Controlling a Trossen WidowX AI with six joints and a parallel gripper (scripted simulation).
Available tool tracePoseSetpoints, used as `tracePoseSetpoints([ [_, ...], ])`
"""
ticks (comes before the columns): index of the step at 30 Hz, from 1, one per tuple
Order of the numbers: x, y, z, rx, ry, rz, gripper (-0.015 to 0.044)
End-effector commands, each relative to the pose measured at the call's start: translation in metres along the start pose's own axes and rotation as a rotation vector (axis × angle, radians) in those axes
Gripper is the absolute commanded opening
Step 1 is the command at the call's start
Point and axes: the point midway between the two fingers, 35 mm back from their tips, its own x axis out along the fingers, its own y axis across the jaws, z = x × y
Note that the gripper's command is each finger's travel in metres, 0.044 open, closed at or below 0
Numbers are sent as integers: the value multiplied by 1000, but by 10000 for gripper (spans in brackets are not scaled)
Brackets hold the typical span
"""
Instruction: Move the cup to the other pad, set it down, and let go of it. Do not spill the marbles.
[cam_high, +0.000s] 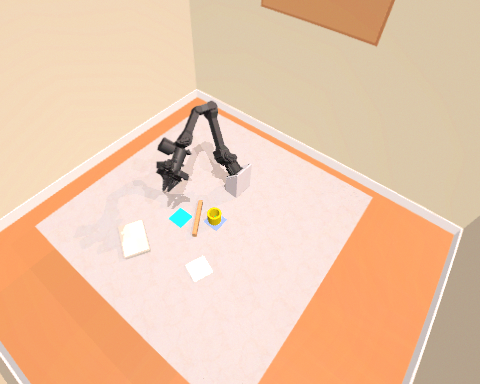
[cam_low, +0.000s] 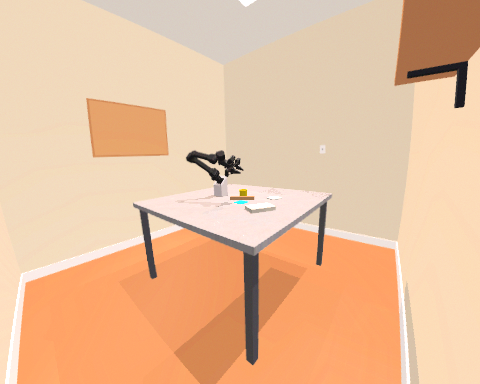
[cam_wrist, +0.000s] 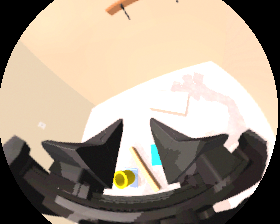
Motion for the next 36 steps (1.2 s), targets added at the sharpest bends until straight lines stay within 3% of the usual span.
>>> tracePoseSetpoints([
  [1,25,41,-57,-232,274,70,167],
  [8,28,93,-160,-767,732,210,167],
  [16,-6,100,-239,-1484,1174,360,167],
  [36,-1,91,-250,-1548,1207,374,167],
])
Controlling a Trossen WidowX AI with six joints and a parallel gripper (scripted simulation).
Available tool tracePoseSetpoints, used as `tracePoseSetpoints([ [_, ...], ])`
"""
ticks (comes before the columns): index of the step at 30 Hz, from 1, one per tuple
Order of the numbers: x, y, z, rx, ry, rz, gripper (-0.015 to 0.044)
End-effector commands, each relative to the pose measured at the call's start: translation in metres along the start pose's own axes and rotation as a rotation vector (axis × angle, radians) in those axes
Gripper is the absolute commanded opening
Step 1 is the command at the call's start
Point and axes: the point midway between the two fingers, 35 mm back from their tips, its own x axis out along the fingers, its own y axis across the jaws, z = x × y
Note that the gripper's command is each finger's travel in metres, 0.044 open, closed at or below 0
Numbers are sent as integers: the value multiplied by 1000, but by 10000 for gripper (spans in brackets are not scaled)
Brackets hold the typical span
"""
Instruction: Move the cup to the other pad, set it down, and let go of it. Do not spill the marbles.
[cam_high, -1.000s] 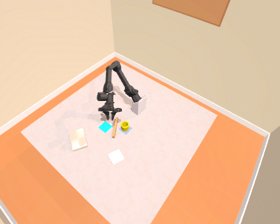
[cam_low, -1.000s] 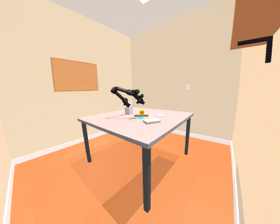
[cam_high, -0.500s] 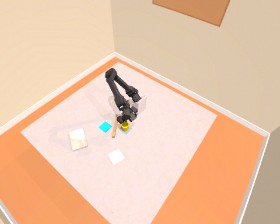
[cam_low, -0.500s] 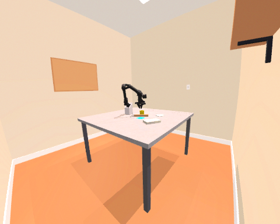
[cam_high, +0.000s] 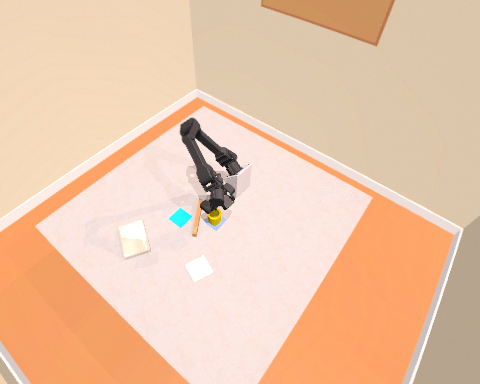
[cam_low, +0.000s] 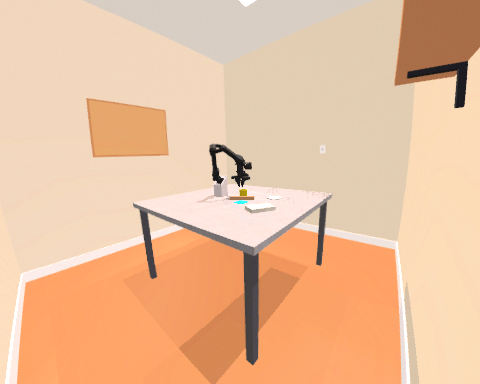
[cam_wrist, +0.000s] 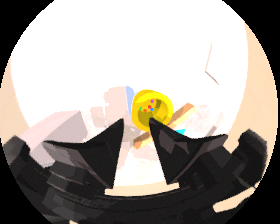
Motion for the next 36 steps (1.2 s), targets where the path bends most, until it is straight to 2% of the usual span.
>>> tracePoseSetpoints([
  [1,8,0,-1,-6,6,4,167],
  [36,59,2,-4,-6,11,4,167],
])
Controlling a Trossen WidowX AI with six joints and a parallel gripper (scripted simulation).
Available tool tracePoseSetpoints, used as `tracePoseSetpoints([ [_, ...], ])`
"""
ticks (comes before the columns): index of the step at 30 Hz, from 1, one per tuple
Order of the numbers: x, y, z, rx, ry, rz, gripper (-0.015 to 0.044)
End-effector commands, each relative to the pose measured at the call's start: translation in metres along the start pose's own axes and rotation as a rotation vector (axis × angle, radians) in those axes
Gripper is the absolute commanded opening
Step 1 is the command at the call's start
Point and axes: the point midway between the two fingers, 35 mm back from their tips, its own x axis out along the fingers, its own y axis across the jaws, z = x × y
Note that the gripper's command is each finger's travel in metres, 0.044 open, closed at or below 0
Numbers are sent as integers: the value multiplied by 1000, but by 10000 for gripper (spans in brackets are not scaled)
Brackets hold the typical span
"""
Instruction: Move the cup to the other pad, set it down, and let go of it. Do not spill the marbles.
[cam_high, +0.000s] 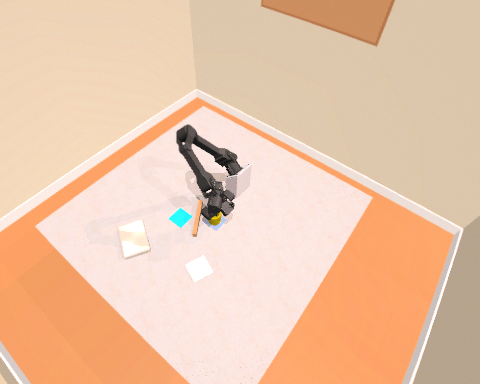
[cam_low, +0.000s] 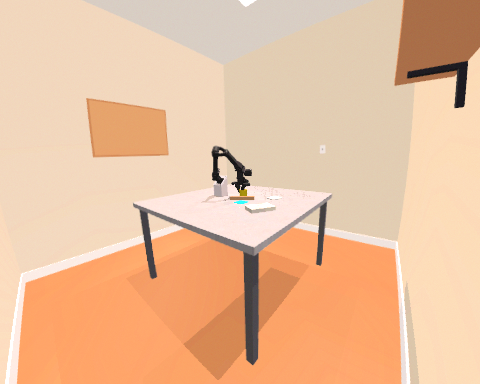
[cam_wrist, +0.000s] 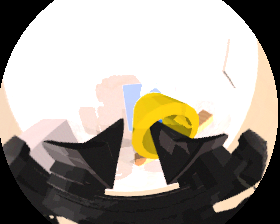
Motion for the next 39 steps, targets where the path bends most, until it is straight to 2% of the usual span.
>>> tracePoseSetpoints([
  [1,3,1,-1,-5,5,1,167],
  [26,1,0,0,-1,1,1,0],
  [39,-33,-2,2,-4,-1,1,0],
])
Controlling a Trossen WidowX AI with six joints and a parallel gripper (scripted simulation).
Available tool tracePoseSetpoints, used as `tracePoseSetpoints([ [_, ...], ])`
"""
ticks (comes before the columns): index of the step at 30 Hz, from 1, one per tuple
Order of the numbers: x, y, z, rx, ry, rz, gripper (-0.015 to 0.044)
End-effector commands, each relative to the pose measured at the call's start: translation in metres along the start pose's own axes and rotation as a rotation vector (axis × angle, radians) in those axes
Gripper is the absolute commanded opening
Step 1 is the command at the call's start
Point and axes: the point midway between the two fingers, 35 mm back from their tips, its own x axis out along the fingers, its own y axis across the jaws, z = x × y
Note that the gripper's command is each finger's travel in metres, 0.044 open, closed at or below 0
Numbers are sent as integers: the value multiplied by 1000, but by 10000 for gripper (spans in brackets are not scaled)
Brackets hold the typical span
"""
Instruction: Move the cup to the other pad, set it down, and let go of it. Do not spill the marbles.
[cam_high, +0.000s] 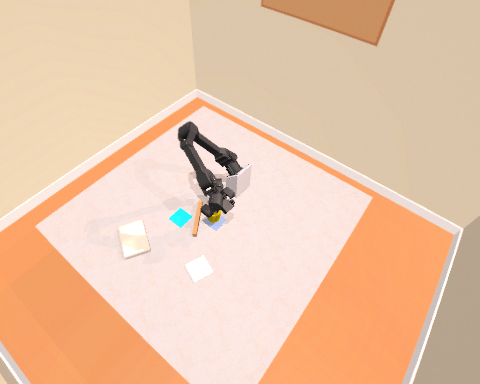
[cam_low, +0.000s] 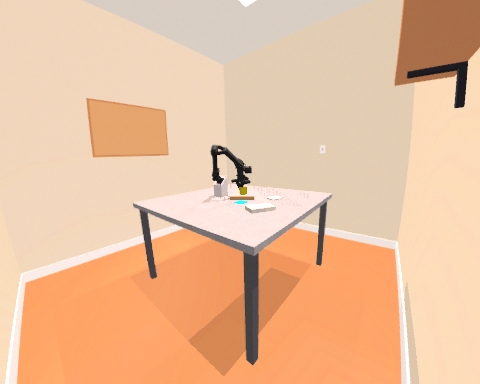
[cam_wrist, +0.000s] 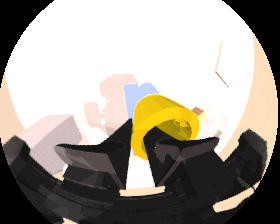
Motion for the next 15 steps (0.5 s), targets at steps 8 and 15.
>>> tracePoseSetpoints([
  [8,-32,-1,1,4,0,2,0],
  [15,-28,-2,1,-1,0,-4,0],
])
